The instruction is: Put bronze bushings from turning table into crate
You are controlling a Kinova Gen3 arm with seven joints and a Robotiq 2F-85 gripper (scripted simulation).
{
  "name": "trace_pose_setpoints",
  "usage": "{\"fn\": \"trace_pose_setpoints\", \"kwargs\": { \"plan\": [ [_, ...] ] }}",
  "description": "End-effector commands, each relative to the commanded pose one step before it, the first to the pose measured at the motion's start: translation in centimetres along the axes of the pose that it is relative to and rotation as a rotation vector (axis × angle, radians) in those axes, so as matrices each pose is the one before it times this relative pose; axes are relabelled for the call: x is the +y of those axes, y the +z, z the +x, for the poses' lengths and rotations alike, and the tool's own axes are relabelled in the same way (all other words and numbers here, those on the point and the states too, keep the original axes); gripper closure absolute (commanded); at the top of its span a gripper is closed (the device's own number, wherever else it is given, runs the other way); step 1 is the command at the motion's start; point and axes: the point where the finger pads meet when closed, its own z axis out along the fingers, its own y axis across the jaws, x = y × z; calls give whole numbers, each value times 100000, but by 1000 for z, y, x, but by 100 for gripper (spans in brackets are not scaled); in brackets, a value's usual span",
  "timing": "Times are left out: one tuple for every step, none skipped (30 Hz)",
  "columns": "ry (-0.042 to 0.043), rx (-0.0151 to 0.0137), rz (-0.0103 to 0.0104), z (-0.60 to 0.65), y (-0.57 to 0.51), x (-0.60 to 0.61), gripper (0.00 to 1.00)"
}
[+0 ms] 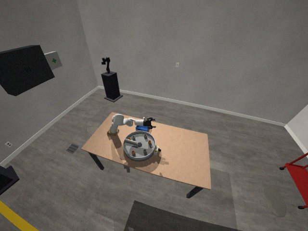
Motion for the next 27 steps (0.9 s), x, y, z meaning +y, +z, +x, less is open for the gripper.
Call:
{"fn": "trace_pose_setpoints", "kwargs": {
  "plan": [
    [-238,4221,2517,1649,-4772,940,0],
    [0,0,0,0,0,0,0],
    [0,0,0,0,0,0,0],
    [77,-3818,-2372,-1570,3775,-481,0],
    [-94,427,272,245,-953,304,0],
    [-94,427,272,248,-953,302,0],
    [-94,427,272,252,-952,299,0],
    [-94,427,272,256,-952,297,0],
    [0,0,0,0,0,0,0],
    [0,0,0,0,0,0,0],
    [0,0,0,0,0,0,0],
    [0,0,0,0,0,0,0],
    [0,0,0,0,0,0,0],
    [0,0,0,0,0,0,0],
    [0,0,0,0,0,0,0],
    [0,0,0,0,0,0,0],
    [0,0,0,0,0,0,0],
    [0,0,0,0,0,0,0],
    [0,0,0,0,0,0,0],
    [0,0,0,0,0,0,0],
    [113,-3836,-2399,-1612,3782,-437,0],
    [-94,427,272,264,-951,292,0],
    [-94,427,272,267,-951,290,0],
    [-94,427,272,271,-951,288,0],
    [-94,427,272,275,-950,285,0],
    [0,0,0,0,0,0,0],
    [0,0,0,0,0,0,0]
  ]
}}
